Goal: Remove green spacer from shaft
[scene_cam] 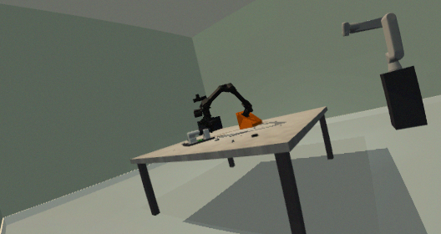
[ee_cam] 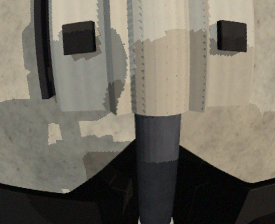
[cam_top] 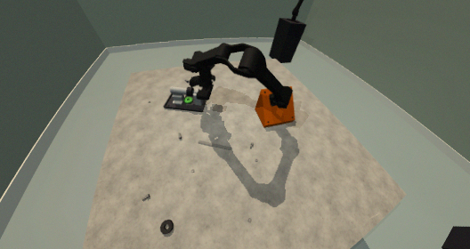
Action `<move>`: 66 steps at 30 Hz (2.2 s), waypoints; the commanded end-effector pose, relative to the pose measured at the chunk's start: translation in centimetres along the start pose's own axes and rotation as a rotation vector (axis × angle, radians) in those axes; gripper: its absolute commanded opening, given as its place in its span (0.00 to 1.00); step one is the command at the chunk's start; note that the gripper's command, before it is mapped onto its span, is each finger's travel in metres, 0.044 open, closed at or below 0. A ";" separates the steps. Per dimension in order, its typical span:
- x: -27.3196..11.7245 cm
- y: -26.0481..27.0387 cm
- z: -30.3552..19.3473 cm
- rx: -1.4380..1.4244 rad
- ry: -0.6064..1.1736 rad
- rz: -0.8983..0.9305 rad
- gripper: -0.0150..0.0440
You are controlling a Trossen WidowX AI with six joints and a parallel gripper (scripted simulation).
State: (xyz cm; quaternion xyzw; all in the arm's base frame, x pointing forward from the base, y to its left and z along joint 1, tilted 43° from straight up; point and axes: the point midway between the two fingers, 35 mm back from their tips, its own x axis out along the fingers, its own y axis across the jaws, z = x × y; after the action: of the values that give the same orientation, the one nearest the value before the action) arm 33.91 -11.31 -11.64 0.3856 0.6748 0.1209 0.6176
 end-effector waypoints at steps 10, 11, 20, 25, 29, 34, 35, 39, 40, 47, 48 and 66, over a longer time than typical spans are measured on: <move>-0.1 0.1 0.9 -0.002 -0.011 0.000 0.25; -0.1 0.1 0.9 -0.002 -0.011 0.000 0.25; -0.1 0.1 1.3 -0.003 -0.012 0.000 0.25; -0.1 0.1 1.4 -0.003 -0.012 0.000 0.25; -0.1 0.1 1.4 -0.003 -0.012 0.000 0.25; -0.1 0.1 1.5 -0.003 -0.012 0.000 0.25; -0.1 0.1 1.5 -0.003 -0.012 0.000 0.25; -0.1 0.1 1.6 -0.003 -0.012 0.000 0.25; -0.1 0.1 1.6 -0.003 -0.012 0.000 0.25; -0.1 0.1 1.8 -0.003 -0.012 0.000 0.25; -0.1 0.1 1.8 -0.003 -0.012 0.000 0.25; -0.2 0.1 2.0 -0.003 -0.012 0.000 0.25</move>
State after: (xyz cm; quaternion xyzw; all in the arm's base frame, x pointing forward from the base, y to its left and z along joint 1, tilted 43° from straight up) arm 35.40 -11.82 -11.93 0.3857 0.6745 0.1212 0.6177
